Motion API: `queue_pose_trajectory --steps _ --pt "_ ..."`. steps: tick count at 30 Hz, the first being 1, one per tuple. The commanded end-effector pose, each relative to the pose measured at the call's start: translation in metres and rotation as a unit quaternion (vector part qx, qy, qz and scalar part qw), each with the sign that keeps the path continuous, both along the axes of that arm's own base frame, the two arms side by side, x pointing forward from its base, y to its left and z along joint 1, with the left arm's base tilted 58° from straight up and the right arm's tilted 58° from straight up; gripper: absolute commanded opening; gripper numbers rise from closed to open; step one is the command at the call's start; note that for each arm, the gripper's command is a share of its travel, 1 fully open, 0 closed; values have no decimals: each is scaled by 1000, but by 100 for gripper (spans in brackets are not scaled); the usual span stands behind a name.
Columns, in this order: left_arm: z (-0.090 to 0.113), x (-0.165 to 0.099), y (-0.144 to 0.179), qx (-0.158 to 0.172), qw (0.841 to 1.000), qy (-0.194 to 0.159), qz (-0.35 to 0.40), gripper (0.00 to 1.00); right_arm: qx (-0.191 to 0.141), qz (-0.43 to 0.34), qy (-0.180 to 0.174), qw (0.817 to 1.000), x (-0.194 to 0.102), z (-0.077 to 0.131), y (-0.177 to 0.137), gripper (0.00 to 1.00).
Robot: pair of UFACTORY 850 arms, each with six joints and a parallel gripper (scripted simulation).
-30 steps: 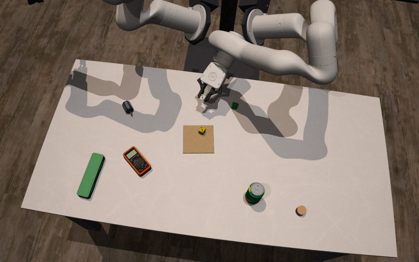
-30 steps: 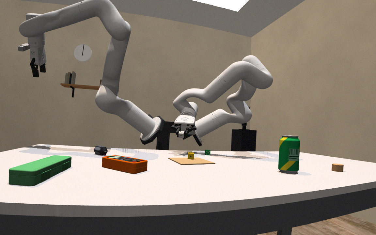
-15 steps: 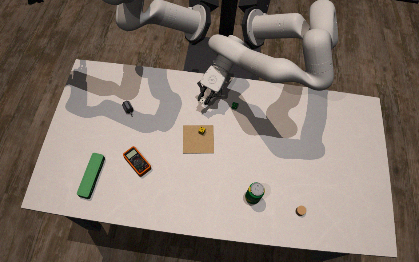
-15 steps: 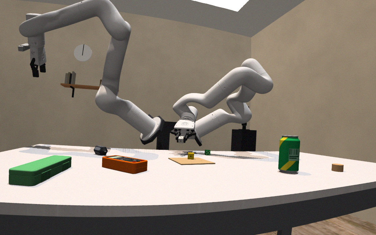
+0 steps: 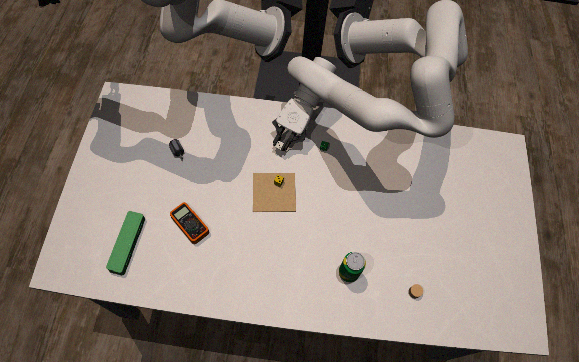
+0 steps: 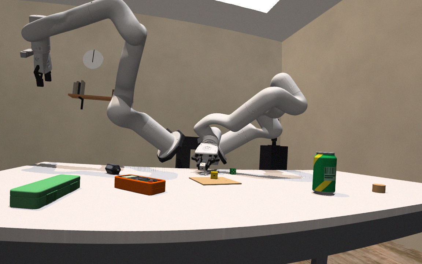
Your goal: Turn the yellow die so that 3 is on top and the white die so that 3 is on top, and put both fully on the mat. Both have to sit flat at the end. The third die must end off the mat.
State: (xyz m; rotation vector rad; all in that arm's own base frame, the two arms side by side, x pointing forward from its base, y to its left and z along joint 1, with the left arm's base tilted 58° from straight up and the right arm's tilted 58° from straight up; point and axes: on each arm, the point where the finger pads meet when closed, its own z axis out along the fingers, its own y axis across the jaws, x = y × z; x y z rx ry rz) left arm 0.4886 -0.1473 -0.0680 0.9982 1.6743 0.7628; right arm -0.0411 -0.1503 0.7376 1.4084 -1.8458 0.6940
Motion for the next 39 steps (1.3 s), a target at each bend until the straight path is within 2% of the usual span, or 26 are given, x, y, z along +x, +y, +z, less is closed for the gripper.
queue_pose_trajectory --steps 1,39 --pt "-2 2 3 0 1000 0 -1 22 -1 0 0 1000 0 1 0 100" --pt "-6 4 8 0 1000 0 -1 22 -1 0 0 1000 0 1 0 100"
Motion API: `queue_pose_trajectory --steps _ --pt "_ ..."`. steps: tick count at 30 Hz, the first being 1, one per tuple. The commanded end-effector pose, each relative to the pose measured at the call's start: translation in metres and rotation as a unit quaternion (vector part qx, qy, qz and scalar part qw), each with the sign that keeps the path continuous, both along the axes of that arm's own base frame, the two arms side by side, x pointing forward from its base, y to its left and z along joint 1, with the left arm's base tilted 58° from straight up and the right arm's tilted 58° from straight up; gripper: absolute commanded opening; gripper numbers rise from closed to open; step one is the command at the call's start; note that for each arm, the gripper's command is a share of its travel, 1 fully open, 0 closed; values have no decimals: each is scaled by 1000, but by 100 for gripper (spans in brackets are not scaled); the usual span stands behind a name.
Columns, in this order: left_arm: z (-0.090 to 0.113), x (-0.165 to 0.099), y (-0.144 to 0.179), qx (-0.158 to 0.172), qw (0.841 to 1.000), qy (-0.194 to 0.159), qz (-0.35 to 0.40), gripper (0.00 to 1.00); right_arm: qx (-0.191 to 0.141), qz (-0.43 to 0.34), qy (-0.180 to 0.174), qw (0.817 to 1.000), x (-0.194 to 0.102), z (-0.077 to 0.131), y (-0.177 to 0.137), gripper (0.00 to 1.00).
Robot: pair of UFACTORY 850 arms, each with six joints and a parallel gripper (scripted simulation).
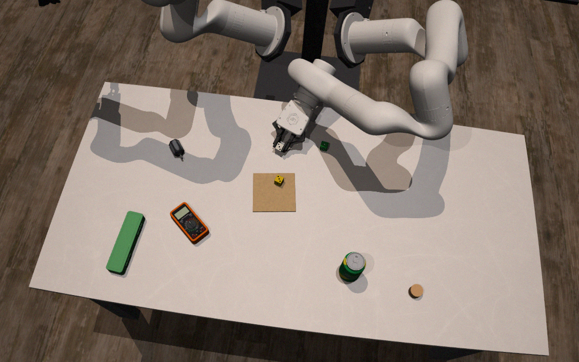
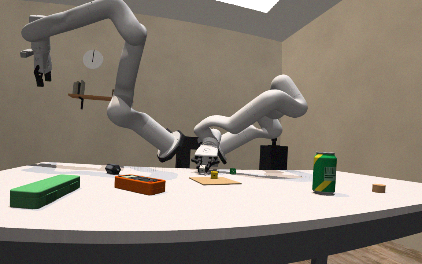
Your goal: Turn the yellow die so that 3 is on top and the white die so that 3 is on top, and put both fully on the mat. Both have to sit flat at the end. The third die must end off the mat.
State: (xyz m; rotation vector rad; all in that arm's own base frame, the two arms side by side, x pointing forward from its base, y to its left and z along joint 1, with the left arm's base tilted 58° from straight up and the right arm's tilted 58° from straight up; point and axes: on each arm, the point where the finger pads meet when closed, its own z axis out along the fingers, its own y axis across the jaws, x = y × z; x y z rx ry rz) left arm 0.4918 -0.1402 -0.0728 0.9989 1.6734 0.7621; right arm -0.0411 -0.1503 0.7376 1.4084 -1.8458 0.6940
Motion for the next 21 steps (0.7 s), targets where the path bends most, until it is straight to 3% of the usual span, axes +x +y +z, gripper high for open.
queue_pose_trajectory --steps 1,21 --pt "-1 1 2 0 1000 0 0 22 -1 0 0 1000 0 1 0 100" --pt "-4 3 6 0 1000 0 0 22 -1 0 0 1000 0 1 0 100"
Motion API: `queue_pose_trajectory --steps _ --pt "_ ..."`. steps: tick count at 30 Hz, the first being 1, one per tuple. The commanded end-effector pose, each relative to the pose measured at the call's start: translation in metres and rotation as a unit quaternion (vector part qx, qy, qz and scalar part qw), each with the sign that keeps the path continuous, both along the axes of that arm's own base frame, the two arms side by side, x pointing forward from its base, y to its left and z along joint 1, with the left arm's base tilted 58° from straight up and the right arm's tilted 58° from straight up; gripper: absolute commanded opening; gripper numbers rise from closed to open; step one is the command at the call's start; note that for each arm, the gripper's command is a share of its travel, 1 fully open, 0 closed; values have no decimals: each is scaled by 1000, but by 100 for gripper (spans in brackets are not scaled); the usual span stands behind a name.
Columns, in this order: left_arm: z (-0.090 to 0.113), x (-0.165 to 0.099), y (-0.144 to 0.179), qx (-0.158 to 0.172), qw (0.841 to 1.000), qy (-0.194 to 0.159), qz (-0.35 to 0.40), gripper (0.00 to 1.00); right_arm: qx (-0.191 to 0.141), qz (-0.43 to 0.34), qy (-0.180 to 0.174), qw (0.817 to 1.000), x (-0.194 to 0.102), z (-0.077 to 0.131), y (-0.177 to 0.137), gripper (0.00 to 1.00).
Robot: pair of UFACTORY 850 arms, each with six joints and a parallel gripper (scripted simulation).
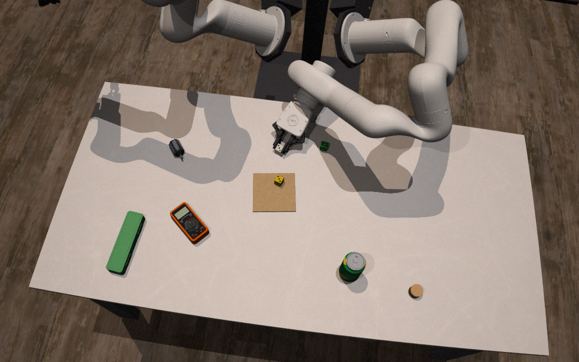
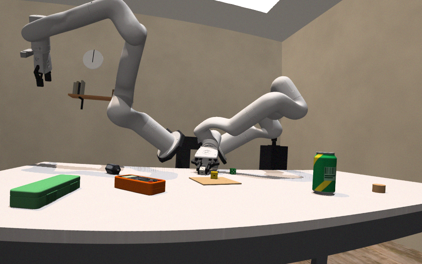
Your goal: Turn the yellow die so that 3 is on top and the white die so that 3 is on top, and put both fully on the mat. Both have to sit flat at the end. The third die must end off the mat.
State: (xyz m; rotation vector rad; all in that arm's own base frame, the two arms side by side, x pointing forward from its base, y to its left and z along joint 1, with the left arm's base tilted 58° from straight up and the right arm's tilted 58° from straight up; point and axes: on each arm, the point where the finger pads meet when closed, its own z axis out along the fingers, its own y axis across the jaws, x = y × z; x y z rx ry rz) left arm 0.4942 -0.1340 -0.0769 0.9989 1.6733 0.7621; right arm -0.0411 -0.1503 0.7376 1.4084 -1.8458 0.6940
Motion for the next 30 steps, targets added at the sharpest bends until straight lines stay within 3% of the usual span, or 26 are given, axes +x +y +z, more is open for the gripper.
queue_pose_trajectory --steps 1,12,19,30 --pt "0 0 -1 0 1000 0 0 22 -1 0 0 1000 0 1 0 100" --pt "0 0 -1 0 1000 0 0 22 -1 0 0 1000 0 1 0 100" --pt "0 0 -1 0 1000 0 0 35 -1 0 0 1000 0 1 0 100" --pt "0 0 -1 0 1000 0 0 43 -1 0 0 1000 0 1 0 100"
